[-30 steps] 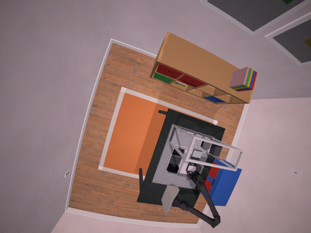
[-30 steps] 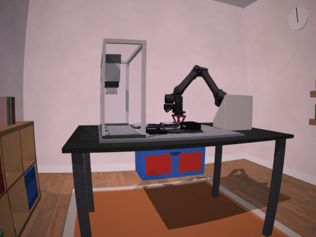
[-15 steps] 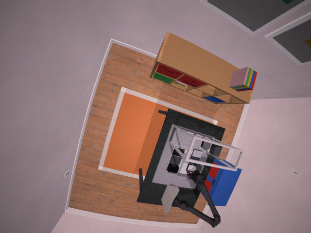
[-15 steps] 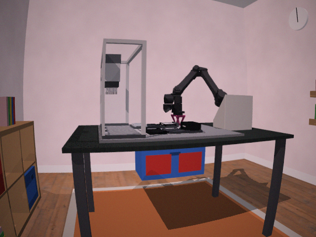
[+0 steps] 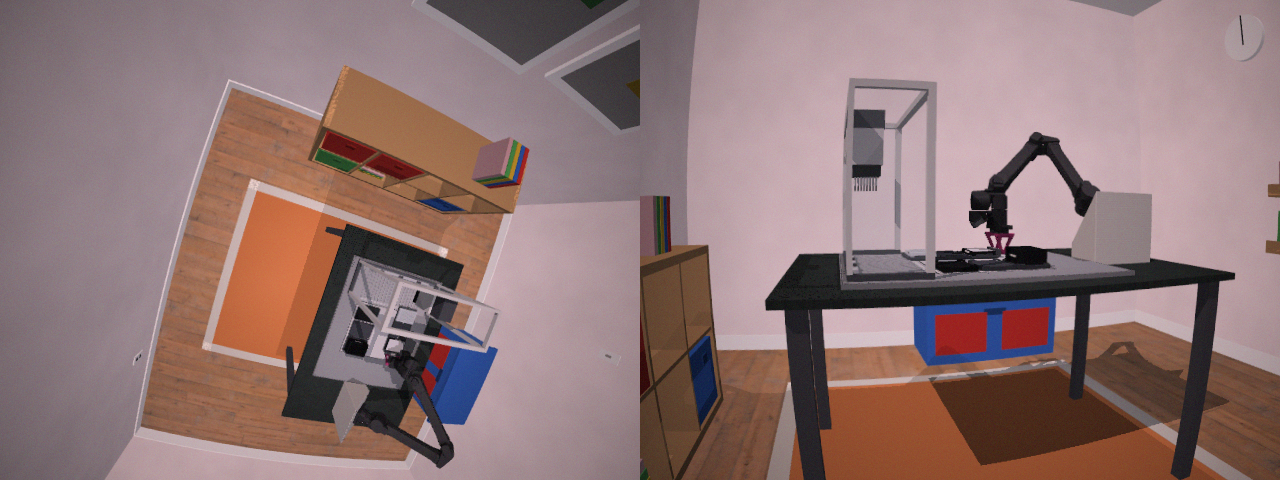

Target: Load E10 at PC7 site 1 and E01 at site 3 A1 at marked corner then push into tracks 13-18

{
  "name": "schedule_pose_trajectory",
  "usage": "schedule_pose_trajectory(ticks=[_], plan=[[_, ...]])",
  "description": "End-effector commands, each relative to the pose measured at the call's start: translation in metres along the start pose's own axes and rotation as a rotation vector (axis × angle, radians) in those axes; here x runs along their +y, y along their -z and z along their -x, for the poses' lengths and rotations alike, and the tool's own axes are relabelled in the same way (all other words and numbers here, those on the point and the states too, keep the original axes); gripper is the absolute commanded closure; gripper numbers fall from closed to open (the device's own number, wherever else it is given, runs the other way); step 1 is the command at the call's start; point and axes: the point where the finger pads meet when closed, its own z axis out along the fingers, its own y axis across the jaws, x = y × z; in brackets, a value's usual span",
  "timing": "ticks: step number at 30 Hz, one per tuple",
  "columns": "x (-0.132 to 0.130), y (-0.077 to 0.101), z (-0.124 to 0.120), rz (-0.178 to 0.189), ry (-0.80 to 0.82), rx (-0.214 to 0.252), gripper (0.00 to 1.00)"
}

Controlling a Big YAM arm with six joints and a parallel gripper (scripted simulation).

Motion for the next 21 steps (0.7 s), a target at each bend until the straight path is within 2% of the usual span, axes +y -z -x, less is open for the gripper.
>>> schedule_pose_trajectory(ticks=[1, 21], plan=[[0.002, 0.0122, 0.0263, -0.001, -0.019, -0.043, 0.2], [0.0022, 0.0127, 0.0333, -0.001, -0.02, -0.044, 0.2]])
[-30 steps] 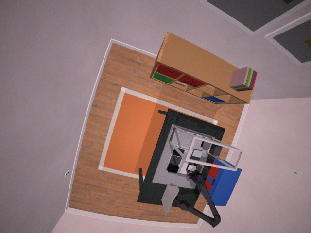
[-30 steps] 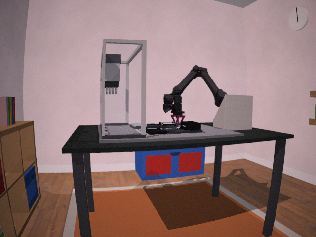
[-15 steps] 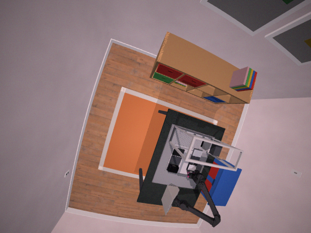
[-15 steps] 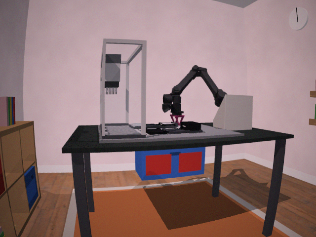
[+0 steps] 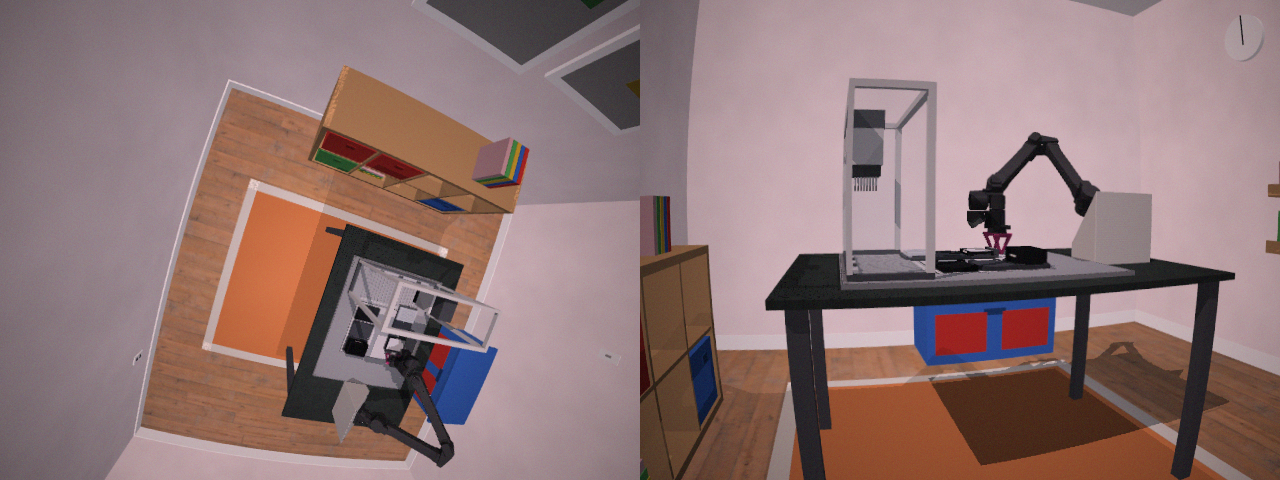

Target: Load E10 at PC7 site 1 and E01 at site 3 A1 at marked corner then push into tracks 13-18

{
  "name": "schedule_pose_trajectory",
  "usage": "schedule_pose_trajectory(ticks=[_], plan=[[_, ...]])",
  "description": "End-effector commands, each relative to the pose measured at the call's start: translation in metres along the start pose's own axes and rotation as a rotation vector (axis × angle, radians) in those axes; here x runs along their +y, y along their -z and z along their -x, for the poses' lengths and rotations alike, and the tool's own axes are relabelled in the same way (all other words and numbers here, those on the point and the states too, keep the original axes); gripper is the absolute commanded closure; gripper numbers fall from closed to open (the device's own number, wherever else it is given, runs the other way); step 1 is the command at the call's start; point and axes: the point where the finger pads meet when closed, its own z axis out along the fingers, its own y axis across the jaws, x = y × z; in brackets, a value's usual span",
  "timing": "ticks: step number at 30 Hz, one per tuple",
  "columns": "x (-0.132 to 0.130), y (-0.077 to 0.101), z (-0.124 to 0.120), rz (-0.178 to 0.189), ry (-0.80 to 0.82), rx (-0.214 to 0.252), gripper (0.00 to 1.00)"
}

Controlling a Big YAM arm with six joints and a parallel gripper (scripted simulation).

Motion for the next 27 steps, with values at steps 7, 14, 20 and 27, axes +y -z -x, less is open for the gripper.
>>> schedule_pose_trajectory(ticks=[7, 14, 20, 27], plan=[[0.002, 0.013, 0.028, -0.001, -0.02, -0.045, 0.2], [0.003, 0.013, 0.034, -0.001, -0.02, -0.046, 0.2], [0.003, 0.013, 0.038, -0.001, -0.019, -0.045, 0.2], [0.003, 0.014, 0.045, -0.001, -0.018, -0.044, 0.2]])
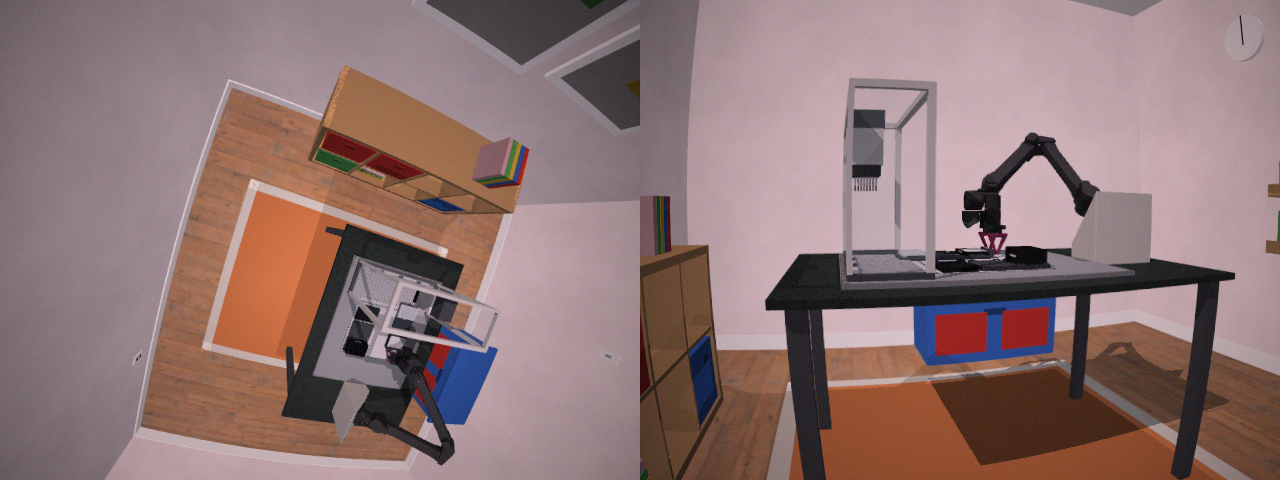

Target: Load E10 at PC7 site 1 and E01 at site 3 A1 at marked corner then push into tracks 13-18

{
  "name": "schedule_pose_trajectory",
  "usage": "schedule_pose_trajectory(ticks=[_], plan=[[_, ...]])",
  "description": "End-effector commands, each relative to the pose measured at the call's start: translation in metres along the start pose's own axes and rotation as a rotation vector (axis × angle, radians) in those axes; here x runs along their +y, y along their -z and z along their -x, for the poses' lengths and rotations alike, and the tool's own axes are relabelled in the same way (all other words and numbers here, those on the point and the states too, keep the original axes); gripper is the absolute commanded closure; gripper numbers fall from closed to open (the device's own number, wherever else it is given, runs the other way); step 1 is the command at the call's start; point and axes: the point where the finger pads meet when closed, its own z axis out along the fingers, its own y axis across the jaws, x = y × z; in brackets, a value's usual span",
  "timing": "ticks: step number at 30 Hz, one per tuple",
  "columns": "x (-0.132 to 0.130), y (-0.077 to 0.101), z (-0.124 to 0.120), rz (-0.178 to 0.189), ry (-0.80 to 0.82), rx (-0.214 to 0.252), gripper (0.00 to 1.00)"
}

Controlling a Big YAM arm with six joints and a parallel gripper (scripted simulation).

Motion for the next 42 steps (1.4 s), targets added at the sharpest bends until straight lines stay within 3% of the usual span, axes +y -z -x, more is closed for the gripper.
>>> schedule_pose_trajectory(ticks=[1, 42], plan=[[0.003, 0.014, 0.029, -0.002, -0.017, -0.046, 0.2], [0.004, 0.016, 0.064, -0.002, -0.016, -0.047, 0.2]])
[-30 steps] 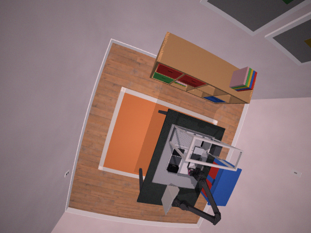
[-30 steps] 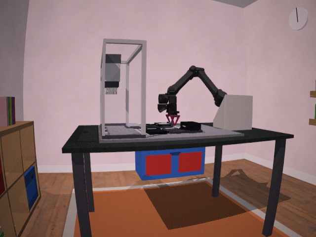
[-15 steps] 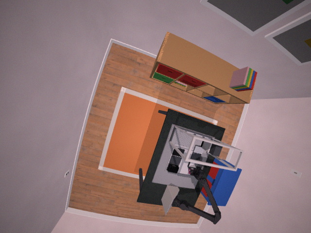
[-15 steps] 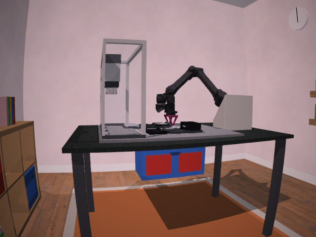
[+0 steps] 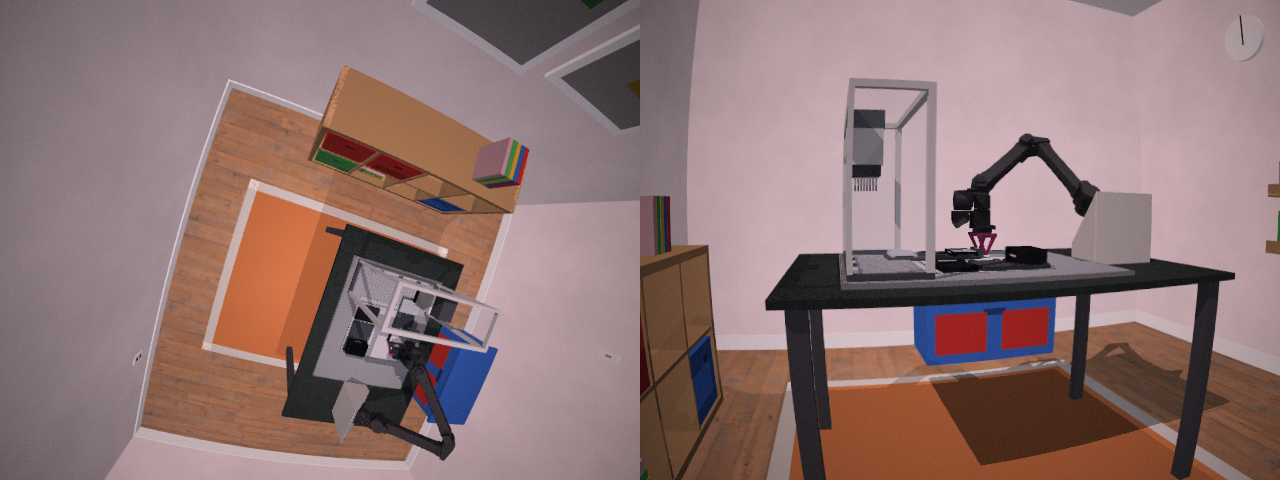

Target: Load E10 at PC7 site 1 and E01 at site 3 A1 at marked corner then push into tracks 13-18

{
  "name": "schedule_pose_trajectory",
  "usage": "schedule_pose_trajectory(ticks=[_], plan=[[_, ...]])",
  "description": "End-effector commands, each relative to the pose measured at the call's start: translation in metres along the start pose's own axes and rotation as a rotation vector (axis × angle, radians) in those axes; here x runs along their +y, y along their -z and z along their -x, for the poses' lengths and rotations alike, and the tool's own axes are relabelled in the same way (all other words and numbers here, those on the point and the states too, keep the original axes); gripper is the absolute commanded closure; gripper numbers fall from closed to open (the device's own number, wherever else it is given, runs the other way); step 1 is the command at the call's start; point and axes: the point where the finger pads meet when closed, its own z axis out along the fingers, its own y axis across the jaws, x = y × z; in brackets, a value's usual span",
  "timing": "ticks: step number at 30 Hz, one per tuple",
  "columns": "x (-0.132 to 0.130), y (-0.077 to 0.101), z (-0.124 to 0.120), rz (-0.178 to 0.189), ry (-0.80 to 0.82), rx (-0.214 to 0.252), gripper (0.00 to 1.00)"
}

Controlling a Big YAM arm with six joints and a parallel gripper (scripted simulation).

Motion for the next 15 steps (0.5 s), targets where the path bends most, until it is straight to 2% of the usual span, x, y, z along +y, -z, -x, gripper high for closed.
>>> schedule_pose_trajectory(ticks=[1, 15], plan=[[0.005, 0.016, 0.027, -0.003, -0.018, -0.05, 0.2], [0.005, 0.017, 0.041, -0.002, -0.015, -0.048, 0.2]])
